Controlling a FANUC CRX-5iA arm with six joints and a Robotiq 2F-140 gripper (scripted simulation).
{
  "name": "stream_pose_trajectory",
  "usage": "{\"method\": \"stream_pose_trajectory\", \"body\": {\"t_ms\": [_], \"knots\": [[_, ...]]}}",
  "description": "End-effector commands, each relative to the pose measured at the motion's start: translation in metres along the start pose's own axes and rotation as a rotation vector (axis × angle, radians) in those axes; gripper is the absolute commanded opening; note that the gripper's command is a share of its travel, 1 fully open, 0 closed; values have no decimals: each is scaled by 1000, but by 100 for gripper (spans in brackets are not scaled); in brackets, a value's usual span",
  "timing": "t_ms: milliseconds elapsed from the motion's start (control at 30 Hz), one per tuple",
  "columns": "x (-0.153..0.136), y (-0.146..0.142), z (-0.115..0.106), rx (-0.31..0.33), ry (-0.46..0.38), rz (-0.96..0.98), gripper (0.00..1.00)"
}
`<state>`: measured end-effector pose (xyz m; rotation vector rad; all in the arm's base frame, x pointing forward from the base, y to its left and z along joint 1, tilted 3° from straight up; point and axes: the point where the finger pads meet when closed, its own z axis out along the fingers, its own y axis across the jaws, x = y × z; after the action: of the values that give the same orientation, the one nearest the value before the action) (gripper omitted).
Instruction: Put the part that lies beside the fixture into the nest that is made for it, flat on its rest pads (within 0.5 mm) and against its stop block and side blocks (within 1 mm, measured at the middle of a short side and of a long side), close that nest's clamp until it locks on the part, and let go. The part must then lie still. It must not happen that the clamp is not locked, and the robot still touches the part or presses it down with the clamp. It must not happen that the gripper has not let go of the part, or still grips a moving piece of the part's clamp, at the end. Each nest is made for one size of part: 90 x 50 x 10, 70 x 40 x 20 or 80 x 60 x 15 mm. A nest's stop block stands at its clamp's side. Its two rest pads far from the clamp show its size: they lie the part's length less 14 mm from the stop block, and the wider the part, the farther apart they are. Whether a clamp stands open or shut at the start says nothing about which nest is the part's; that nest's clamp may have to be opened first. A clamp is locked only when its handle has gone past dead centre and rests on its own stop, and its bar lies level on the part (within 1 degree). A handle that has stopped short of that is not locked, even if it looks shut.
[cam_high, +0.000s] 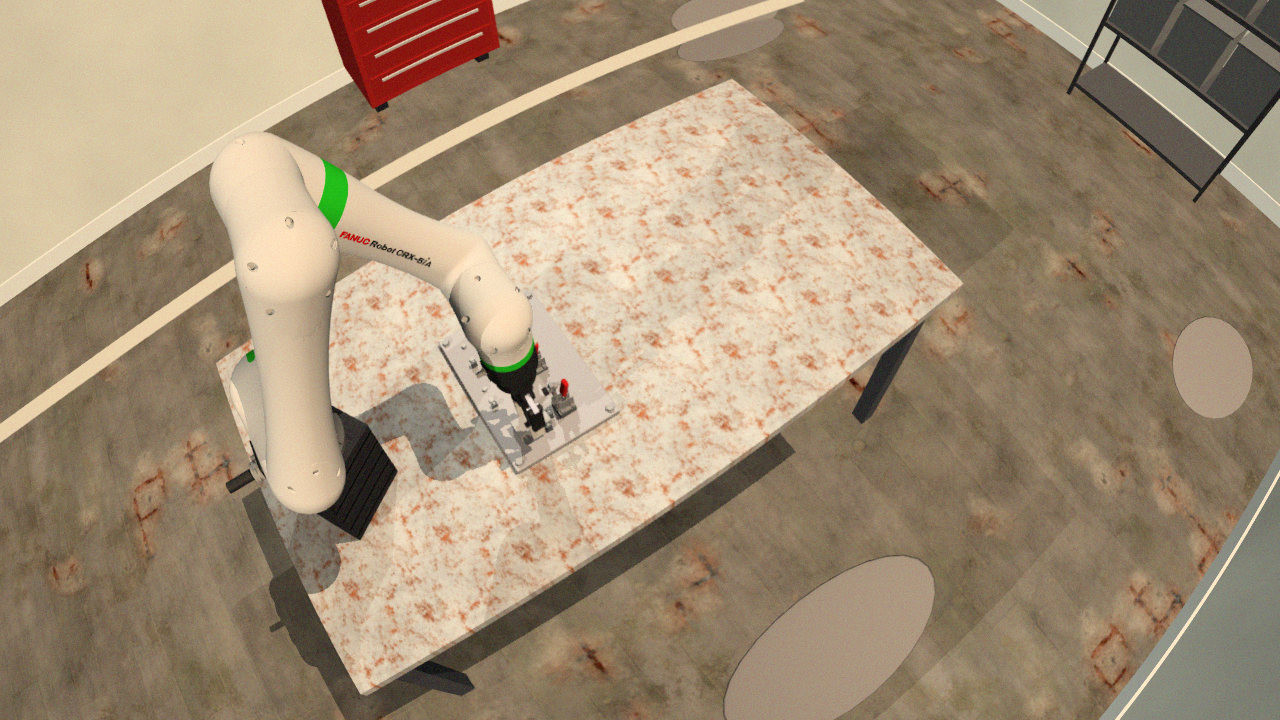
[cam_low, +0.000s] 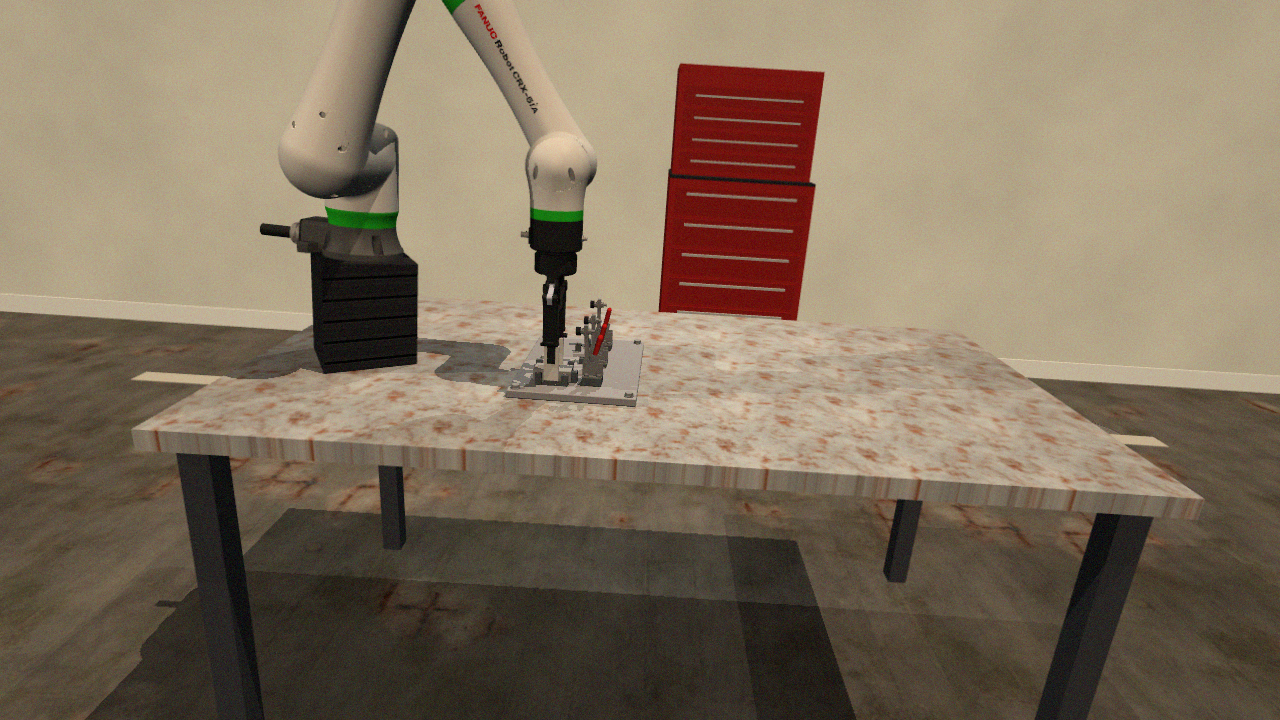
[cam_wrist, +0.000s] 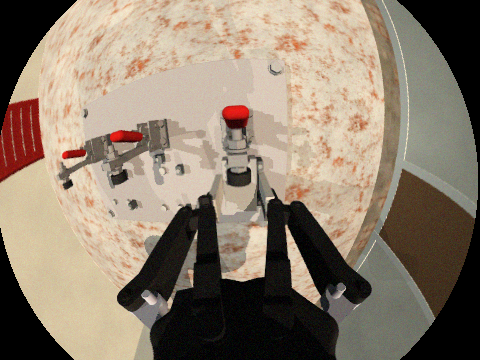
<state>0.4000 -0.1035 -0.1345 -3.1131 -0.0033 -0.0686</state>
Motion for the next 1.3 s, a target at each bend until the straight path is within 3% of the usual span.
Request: {"method": "stream_pose_trajectory", "body": {"t_ms": [0,1267], "knots": [[0,0,0,0,0,0,58],[0,0,-5,0,0,0,58]]}}
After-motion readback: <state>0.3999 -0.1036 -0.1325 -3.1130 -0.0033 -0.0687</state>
